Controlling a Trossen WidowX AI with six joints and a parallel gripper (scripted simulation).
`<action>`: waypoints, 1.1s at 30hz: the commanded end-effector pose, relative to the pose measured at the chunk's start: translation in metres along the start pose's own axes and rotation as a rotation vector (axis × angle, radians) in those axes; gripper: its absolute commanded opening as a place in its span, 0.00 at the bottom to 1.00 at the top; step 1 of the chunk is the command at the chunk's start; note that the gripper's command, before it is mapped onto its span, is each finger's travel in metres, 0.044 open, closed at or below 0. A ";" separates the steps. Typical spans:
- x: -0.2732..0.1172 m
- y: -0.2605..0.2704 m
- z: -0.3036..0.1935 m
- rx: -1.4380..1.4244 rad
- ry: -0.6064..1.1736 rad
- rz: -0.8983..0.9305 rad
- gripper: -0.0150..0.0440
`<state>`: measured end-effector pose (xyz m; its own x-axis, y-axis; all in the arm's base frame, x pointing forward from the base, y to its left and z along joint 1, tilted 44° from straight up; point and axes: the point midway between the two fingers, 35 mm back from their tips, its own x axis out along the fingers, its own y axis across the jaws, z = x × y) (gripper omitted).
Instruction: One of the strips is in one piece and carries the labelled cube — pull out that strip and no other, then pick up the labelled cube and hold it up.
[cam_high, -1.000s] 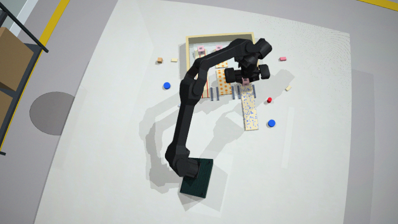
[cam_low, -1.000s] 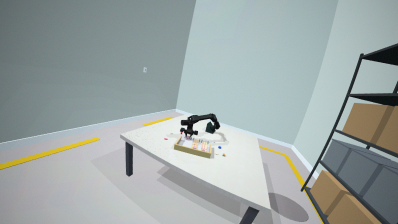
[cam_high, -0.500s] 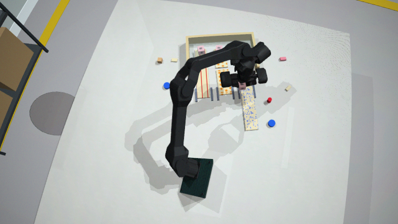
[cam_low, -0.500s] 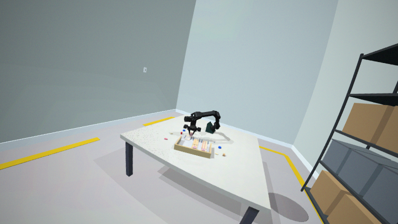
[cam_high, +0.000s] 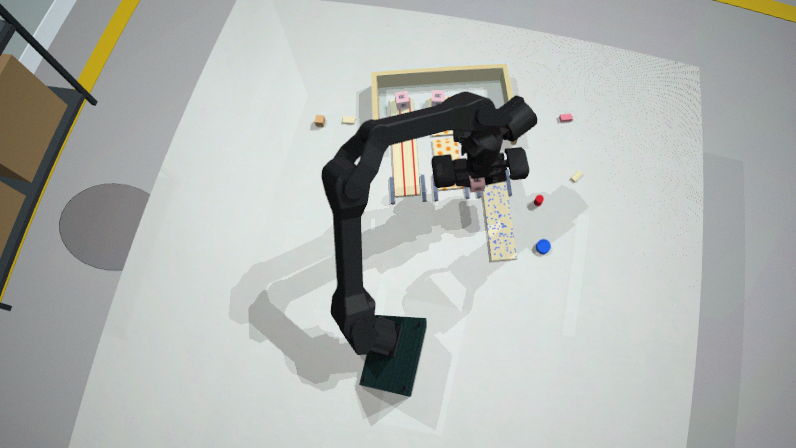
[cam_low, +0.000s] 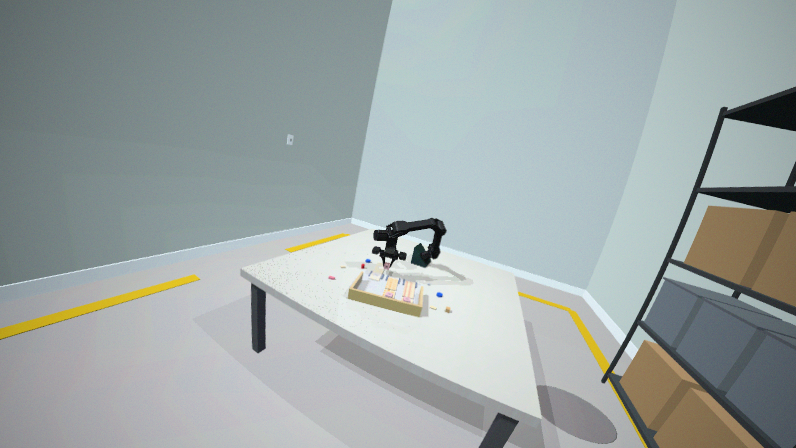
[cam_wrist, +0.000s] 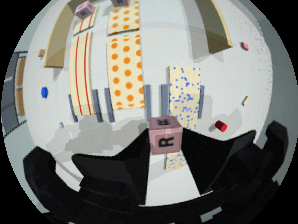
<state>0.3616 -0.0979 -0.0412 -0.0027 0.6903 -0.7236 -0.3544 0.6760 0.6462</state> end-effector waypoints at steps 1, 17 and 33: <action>-0.004 0.005 -0.009 -0.004 -0.002 -0.008 0.25; -0.001 0.036 -0.051 -0.002 -0.001 -0.007 0.25; -0.036 0.041 -0.058 -0.001 0.001 -0.007 0.25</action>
<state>0.2929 -0.1073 -0.0063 0.0015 0.6886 -0.7251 -0.3498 0.6797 0.6447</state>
